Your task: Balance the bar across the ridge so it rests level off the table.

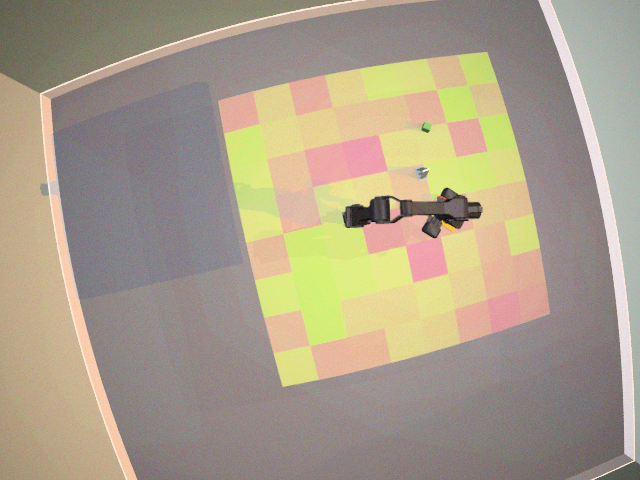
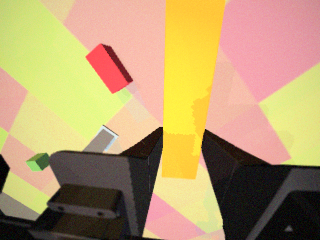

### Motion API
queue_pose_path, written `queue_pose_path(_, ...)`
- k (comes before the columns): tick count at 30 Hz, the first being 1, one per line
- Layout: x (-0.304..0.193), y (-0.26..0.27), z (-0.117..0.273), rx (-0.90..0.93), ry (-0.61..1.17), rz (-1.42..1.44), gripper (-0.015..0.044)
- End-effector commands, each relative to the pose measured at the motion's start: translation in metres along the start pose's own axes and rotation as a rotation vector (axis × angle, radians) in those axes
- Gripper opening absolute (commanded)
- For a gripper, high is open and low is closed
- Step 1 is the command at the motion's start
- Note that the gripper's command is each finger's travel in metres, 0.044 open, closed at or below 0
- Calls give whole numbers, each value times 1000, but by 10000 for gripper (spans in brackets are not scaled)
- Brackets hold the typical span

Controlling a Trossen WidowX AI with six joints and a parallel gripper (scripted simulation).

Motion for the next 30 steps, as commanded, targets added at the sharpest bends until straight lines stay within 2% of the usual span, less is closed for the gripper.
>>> queue_pose_path(1,-5,14,-2,-7,6,-52,0)
queue_pose_path(30,-63,102,0,0,13,-392,0)
Point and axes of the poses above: the point midway between the two fingers, 35 mm back from their tips, its own z axis back along the fingers, its own y axis across the jaws, x = y × z, the point moved 6 cm from there along z, back along the fingers, and after that the axes turned 2 degrees about -z, right-handed, at the moved point
